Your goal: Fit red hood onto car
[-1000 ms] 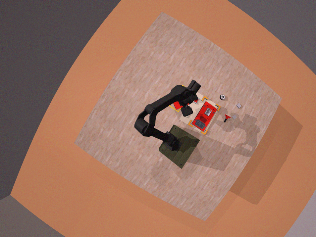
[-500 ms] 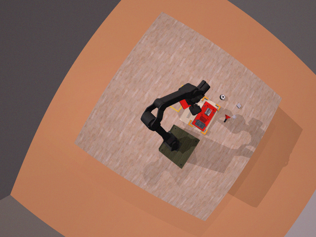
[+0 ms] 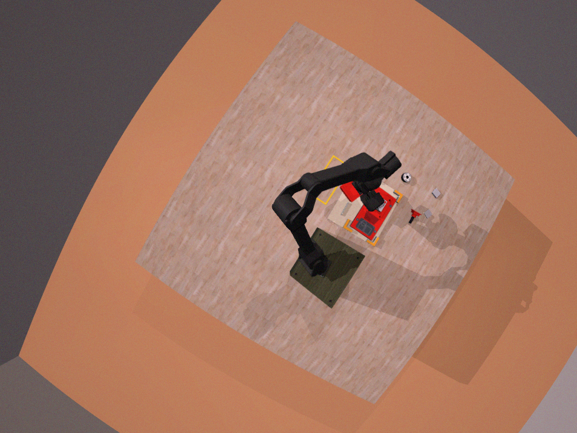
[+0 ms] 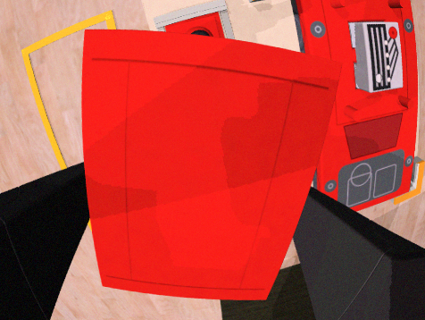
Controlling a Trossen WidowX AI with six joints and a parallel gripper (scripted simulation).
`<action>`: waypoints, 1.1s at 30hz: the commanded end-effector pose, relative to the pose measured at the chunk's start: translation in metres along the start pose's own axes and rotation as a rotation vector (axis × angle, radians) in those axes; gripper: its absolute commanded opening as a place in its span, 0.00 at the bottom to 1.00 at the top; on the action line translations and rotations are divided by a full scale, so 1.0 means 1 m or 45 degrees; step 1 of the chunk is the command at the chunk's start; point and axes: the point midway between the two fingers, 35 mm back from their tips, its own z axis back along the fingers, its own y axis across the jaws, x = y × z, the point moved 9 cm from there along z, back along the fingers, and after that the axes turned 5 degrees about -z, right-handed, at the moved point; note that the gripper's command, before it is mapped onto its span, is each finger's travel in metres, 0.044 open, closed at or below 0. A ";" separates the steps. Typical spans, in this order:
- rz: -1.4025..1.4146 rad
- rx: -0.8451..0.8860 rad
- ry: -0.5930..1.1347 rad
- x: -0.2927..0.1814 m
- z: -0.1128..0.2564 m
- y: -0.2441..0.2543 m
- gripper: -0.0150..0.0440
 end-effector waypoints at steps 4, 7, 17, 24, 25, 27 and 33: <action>0.066 -0.005 0.007 0.017 -0.001 -0.017 0.25; 0.092 -0.003 0.007 0.024 -0.002 -0.025 0.25; 0.187 0.006 0.010 0.044 -0.003 -0.052 0.25; 0.264 0.011 0.012 0.057 -0.005 -0.072 0.25; 0.275 0.012 0.013 0.059 -0.005 -0.075 0.25; 0.298 0.014 0.013 0.062 -0.006 -0.082 0.25; 0.365 0.022 0.015 0.072 -0.008 -0.101 0.25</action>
